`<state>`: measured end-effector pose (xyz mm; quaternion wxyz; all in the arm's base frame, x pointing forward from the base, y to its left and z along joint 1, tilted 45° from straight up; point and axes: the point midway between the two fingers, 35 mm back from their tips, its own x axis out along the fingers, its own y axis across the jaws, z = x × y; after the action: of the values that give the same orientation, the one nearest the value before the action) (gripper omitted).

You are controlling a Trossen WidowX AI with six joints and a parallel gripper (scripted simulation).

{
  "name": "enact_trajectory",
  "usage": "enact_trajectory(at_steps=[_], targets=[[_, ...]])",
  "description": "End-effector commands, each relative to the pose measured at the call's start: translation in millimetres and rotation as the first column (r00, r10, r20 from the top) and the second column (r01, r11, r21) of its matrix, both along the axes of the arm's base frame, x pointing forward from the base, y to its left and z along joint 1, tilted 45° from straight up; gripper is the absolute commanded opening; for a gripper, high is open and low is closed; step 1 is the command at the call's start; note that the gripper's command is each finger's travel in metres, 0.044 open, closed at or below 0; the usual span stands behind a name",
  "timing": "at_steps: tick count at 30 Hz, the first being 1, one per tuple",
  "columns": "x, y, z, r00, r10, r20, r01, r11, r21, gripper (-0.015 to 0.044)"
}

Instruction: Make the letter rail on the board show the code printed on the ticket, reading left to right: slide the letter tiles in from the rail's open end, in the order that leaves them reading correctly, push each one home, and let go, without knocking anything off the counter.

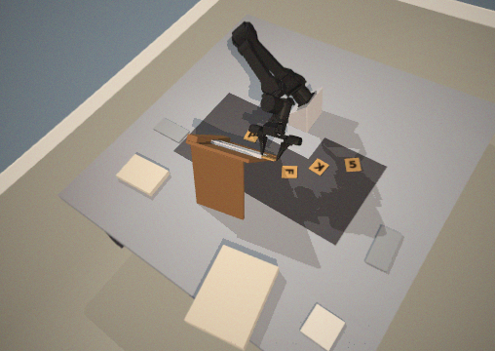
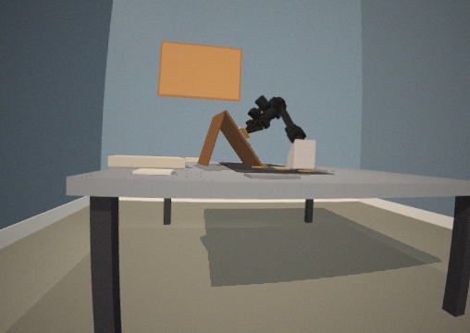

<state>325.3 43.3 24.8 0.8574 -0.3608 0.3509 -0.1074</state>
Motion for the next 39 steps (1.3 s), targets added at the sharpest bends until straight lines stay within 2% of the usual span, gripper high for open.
enact_trajectory(at_steps=[1, 39], targets=[[-1, -2, 2, 1.0, 0.003, -0.003, -0.003, 1.0, 0.0, 0.0], [0, -16, 15, 1.0, 0.003, -0.003, -0.003, 1.0, -0.001, 0.0]])
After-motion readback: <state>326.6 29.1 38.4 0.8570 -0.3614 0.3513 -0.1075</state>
